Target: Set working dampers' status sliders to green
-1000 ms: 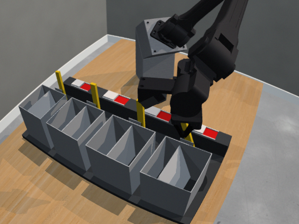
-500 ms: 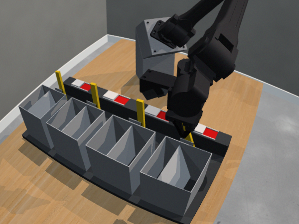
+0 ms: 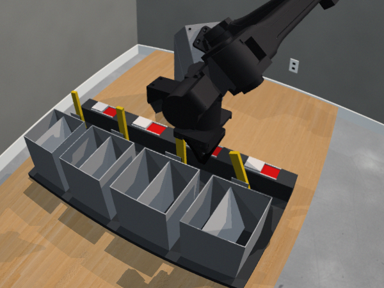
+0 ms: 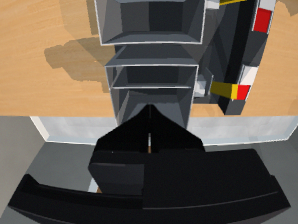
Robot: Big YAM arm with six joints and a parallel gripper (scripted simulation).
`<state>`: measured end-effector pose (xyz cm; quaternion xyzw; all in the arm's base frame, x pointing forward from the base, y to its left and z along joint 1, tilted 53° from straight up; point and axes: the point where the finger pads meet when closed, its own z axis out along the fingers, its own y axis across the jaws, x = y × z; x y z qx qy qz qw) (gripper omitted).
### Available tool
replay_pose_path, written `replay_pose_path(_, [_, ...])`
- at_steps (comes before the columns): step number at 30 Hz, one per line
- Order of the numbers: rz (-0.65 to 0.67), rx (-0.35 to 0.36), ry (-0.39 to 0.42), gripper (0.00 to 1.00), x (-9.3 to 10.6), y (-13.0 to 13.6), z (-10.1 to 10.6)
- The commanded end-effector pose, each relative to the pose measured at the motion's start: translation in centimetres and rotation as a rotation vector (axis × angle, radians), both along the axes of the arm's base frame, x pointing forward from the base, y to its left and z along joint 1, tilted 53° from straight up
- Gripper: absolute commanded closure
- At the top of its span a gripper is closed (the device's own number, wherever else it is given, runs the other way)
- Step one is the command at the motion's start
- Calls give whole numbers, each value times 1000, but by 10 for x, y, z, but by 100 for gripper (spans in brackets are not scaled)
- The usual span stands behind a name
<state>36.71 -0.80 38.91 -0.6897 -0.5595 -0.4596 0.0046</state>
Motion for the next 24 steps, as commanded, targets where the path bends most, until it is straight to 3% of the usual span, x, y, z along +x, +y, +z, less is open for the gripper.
replay_pose_path(1, [16, -19, 27, 100, 6, -26, -32])
replay_pose_path(12, [11, -13, 20, 100, 9, -102, -93])
replay_pose_path(14, [11, -13, 20, 100, 9, -102, -93])
replay_pose_path(16, [10, -37, -12, 100, 17, -138, -101])
replay_pose_path(20, [9, -38, -11, 100, 18, -166, -123])
replay_pose_path(22, [8, -38, -10, 100, 18, -170, -127])
replay_pose_path(24, [43, -38, -11, 100, 24, -157, -127])
